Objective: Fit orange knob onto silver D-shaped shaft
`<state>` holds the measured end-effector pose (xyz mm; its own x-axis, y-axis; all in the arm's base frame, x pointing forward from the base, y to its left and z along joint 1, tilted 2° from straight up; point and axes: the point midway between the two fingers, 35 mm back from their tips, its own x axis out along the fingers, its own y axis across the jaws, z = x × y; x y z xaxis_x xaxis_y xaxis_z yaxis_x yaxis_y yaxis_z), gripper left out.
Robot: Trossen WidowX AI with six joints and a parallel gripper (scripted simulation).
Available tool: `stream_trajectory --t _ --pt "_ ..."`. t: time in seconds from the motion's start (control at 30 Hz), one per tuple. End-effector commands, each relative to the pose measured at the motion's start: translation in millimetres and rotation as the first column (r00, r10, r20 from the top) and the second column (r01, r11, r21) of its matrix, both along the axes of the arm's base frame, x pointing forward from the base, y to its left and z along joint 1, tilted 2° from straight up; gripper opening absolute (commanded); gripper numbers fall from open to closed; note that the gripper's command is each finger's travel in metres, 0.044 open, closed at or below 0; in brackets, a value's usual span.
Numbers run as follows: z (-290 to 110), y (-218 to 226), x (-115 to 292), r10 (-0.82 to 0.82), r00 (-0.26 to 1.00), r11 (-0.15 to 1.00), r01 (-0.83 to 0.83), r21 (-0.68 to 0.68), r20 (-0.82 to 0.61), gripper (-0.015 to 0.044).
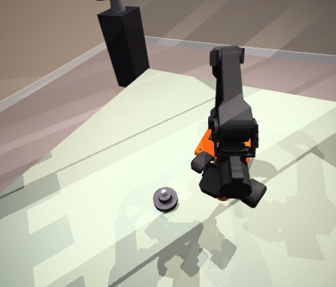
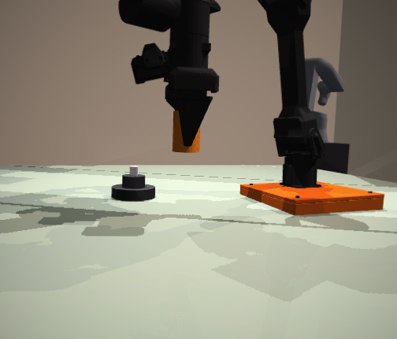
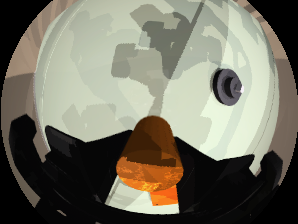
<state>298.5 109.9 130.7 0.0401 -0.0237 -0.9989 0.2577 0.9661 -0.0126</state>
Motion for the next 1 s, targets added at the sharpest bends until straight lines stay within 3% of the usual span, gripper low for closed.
stream_trajectory --t 0.0,0.23,0.97 --pt "21 1 0 -0.012 1.0 1.0 0.012 0.009 0.01 0.0" --pt "38 0 -2 -0.022 1.0 1.0 0.021 0.008 0.003 0.0" --pt "25 -47 21 -0.022 1.0 1.0 0.022 0.005 0.004 0.0"
